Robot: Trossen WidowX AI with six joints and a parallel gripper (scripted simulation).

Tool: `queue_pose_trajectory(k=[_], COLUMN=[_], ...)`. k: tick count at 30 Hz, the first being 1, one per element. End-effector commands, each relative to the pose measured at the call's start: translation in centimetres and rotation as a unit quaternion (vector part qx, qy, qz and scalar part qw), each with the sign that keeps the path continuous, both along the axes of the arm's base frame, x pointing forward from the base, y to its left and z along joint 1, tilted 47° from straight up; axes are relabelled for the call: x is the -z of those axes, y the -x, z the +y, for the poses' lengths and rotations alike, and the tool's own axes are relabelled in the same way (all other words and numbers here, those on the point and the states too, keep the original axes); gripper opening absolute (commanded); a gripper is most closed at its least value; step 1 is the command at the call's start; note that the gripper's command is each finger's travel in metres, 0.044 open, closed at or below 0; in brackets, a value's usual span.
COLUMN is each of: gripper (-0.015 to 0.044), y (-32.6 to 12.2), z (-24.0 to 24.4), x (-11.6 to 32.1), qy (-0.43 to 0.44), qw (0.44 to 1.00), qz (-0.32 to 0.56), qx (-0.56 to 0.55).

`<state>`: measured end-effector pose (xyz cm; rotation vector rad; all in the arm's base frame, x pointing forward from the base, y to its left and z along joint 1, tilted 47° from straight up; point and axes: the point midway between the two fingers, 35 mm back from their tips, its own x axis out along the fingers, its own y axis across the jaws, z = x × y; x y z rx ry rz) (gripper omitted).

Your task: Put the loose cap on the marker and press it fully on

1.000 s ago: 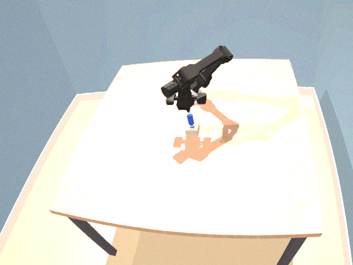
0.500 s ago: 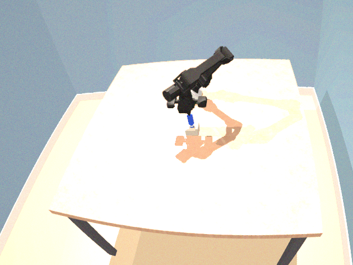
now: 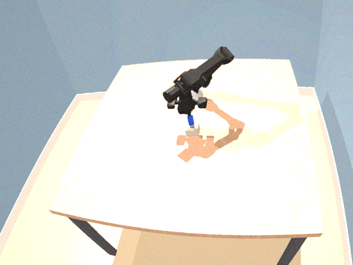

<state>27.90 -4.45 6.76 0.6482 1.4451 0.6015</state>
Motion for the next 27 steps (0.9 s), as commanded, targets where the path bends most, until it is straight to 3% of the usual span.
queue_pose_trajectory(k=[1,5,10,27], gripper=[0.0,0.0,0.0,0.044], y=[-0.1,0.6,0.6,0.6], z=[-2.6,-6.0,-6.2,-6.2], x=[-2.2,-5.8,-6.0,-6.0], qy=[0.009,0.017,0.017,0.017], qw=[1.0,0.999,0.999,0.999], qz=[-0.005,-0.003,-0.003,-0.003], qx=[0.018,0.045,0.046,0.046])
